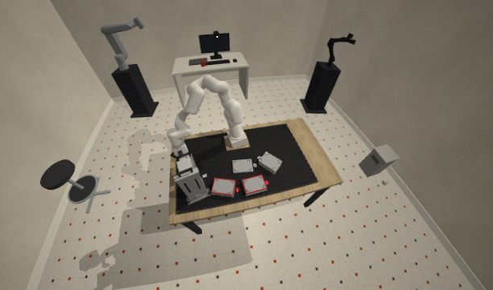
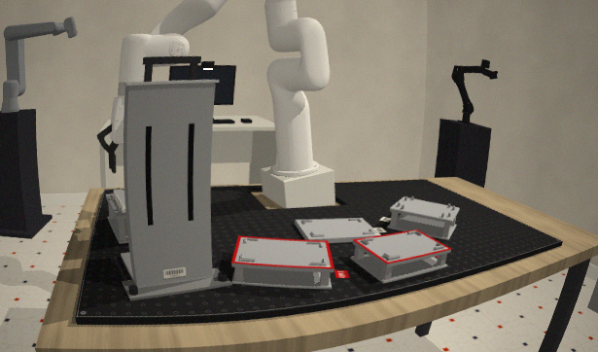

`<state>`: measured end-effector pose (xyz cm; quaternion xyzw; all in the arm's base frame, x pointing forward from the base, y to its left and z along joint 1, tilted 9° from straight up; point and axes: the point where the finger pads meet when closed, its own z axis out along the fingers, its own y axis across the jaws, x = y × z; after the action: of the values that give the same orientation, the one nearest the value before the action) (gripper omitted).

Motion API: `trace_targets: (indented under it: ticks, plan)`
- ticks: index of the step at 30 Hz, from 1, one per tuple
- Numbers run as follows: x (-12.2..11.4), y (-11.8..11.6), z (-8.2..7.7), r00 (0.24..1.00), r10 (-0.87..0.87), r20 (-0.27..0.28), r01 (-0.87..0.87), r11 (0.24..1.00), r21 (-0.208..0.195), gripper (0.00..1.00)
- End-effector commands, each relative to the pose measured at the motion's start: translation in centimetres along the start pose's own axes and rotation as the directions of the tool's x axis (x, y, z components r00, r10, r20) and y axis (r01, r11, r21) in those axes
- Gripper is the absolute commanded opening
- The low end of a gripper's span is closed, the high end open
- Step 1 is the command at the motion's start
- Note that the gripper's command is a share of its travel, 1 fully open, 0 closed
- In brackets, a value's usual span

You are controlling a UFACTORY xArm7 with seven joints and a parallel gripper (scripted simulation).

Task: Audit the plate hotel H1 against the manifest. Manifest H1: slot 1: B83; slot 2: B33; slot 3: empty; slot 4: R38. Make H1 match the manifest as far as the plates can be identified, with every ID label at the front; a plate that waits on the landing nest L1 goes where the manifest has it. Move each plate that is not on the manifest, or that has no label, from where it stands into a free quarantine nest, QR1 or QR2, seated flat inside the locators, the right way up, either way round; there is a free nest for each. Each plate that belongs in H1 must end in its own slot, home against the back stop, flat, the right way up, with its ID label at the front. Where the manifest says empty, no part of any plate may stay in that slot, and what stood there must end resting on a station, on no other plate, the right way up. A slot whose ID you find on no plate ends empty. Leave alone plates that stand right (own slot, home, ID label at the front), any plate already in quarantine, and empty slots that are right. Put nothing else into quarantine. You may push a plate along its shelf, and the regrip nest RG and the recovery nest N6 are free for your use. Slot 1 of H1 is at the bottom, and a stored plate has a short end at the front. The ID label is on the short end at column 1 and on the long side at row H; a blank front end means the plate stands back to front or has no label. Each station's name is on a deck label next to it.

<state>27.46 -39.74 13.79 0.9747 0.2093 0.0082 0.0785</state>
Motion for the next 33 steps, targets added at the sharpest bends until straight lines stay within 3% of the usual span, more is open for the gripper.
trace_targets:
  ticks: [1,23,33]
  plan:
    - [0.0,0.1,0.5,1.0,0.0,-0.001,0.0,1.0,-0.003,1.0]
    - [0.0,0.1,3.8,1.0,0.0,-0.001,0.0,1.0,-0.003,1.0]
    - [0.0,0.1,3.8,1.0,0.0,-0.001,0.0,1.0,-0.003,1.0]
